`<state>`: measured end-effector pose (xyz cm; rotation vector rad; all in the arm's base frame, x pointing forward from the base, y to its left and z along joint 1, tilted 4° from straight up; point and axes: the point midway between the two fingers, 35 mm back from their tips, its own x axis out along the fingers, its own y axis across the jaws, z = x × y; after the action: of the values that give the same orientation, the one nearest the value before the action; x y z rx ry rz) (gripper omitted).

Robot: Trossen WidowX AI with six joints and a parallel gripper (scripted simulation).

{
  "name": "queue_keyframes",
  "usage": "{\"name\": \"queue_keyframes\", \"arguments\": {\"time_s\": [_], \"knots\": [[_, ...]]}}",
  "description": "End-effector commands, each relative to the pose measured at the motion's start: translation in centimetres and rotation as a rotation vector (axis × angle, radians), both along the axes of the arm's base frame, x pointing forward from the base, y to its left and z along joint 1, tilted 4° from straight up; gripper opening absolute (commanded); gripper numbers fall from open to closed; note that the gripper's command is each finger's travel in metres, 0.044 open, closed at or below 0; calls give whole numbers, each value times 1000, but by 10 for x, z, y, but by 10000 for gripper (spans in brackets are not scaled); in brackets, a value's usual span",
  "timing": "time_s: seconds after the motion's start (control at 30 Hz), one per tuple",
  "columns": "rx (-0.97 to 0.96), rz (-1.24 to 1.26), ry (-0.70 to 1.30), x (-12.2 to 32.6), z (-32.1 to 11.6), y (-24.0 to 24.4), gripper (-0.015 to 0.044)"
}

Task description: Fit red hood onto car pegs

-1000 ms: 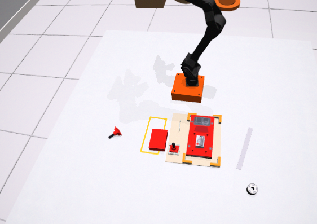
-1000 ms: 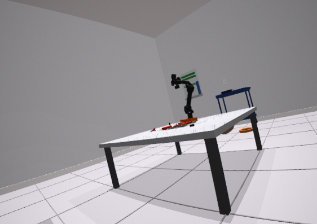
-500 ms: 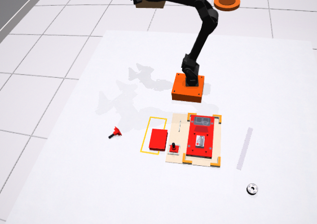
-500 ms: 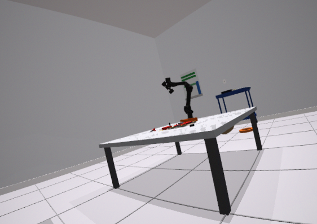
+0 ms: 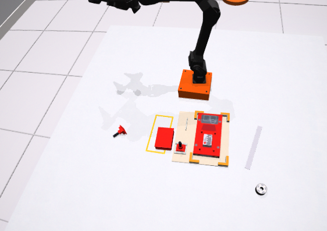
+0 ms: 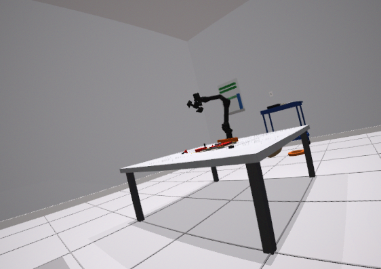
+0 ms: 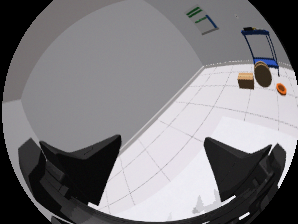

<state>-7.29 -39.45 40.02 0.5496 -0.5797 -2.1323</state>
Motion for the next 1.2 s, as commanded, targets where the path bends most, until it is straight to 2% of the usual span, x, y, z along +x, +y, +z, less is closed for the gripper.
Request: {"name": "queue_keyframes", "arguments": {"time_s": [0.0, 0.3, 0.57, 0.83, 1.17], "knots": [[124, 123, 44, 33, -27, -15, 440], [412, 441, 185, 122, -92, -30, 440], [639, 751, 353, 202, -149, -19, 440], [858, 1076, 551, 273, -206, 15, 440], [1072, 1504, 819, 343, -271, 84, 440]]}}
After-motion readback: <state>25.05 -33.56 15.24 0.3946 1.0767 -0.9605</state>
